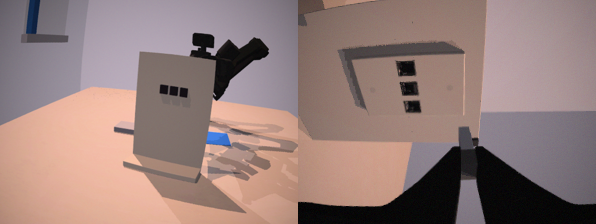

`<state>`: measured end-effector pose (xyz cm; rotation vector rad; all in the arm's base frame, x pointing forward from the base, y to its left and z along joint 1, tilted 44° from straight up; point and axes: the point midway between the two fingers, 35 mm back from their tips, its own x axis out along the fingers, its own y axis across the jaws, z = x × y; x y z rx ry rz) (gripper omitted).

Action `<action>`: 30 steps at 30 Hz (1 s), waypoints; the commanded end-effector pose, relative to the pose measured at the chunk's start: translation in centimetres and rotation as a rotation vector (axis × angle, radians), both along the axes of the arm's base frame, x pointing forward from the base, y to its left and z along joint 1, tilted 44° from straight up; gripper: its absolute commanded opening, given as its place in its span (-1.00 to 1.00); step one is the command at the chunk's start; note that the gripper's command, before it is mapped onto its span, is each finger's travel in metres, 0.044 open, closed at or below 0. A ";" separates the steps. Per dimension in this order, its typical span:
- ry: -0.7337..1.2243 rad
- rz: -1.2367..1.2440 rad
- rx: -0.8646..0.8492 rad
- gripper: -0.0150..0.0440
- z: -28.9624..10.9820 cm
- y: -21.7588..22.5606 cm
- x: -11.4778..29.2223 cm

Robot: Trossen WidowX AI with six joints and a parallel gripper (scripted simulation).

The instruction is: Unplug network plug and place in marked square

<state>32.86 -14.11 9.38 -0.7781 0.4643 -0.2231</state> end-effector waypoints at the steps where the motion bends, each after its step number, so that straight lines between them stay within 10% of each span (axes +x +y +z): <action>1: 0.007 0.009 -0.003 -0.49 0.2 -0.1 -0.2; 30: 0.412 0.658 -0.028 -0.49 -6.1 7.0 -5.4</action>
